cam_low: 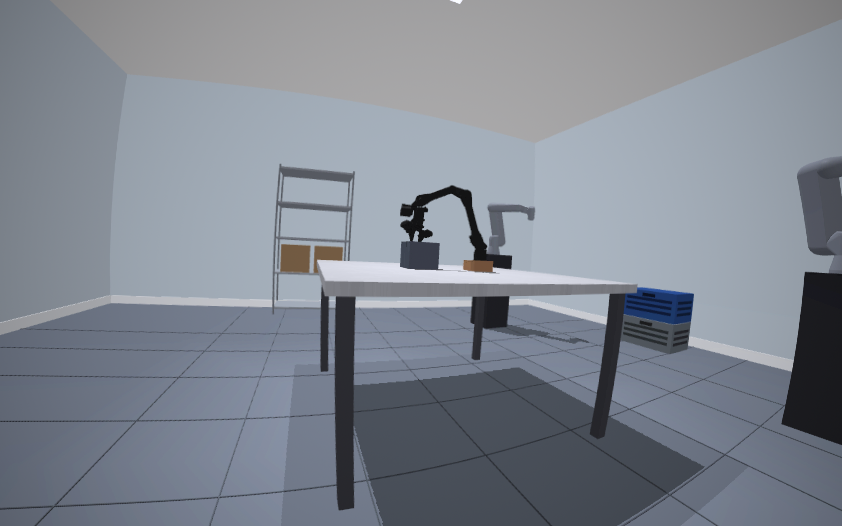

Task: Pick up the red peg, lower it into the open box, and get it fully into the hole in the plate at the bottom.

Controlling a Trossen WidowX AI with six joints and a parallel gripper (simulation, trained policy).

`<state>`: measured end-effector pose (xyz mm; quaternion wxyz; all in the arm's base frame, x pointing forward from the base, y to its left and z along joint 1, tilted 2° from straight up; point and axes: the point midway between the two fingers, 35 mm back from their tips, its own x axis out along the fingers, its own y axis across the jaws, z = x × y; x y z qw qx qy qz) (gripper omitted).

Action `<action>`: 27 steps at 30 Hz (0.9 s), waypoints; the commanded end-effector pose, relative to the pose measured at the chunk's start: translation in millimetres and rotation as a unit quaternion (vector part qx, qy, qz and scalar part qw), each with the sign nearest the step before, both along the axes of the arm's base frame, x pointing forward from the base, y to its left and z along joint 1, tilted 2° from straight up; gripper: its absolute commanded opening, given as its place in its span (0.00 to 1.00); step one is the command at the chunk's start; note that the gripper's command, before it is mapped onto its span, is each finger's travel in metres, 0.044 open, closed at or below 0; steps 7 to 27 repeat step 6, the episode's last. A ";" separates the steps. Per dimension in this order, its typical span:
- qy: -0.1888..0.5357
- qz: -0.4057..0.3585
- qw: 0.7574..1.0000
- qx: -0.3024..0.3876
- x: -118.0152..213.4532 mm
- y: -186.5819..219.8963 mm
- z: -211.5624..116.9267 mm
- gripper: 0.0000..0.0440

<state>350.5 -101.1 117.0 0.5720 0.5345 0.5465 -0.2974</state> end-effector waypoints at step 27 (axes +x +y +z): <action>-0.043 0.002 0.999 0.022 10.5 -8.1 27.5 0.56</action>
